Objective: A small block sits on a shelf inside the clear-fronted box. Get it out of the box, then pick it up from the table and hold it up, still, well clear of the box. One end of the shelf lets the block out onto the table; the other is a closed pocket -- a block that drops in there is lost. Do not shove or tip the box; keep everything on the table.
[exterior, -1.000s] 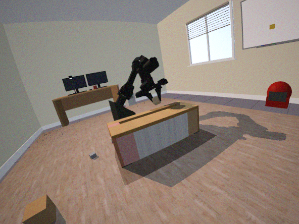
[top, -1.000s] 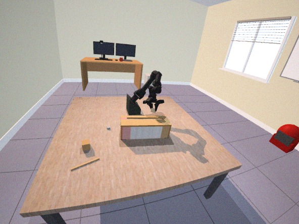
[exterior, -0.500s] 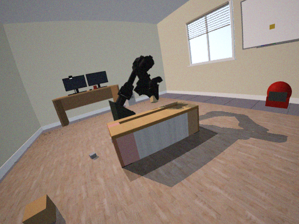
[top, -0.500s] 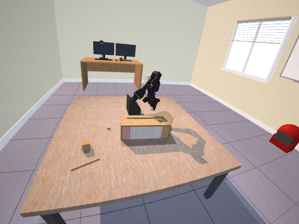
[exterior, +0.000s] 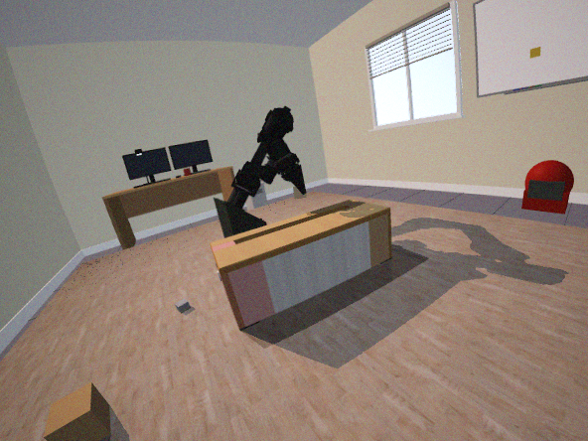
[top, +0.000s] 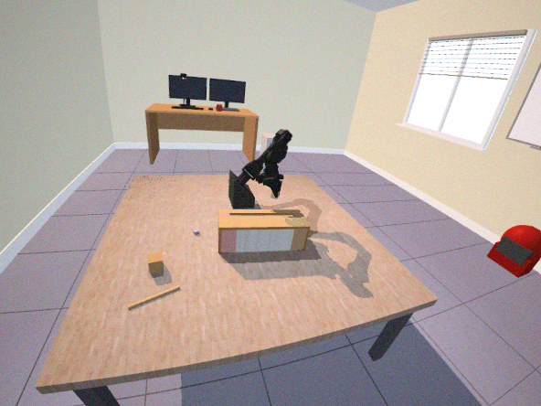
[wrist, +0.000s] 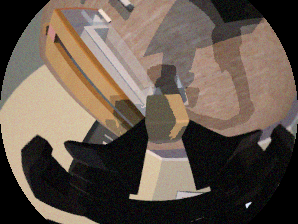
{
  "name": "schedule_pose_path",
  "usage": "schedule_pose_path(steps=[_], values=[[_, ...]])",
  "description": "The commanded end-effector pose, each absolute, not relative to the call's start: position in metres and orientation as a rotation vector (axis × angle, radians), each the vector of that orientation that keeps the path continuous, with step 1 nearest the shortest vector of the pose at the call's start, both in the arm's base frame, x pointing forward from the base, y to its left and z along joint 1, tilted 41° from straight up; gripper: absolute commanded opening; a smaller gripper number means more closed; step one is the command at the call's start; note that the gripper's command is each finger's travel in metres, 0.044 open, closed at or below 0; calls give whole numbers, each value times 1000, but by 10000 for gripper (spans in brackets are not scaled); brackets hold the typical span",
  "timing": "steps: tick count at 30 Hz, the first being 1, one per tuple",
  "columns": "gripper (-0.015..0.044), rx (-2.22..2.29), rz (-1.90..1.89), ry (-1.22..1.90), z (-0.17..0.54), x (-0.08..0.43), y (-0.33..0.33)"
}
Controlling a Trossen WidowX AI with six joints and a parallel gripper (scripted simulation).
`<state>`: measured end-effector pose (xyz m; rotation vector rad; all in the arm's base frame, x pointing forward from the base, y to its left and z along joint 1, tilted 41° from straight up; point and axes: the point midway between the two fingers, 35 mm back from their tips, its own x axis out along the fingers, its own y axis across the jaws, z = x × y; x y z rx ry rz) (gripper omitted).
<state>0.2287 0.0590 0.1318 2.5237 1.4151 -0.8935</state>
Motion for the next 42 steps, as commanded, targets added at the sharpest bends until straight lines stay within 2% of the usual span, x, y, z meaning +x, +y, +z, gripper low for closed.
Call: schedule_pose_path(steps=[1, 10, 42], values=[[0, 2652, -1022, 1407, 134, 227, 57], [0, 2913, -1327, 1353, 137, 224, 51], [0, 2918, -1333, 1352, 137, 224, 51]])
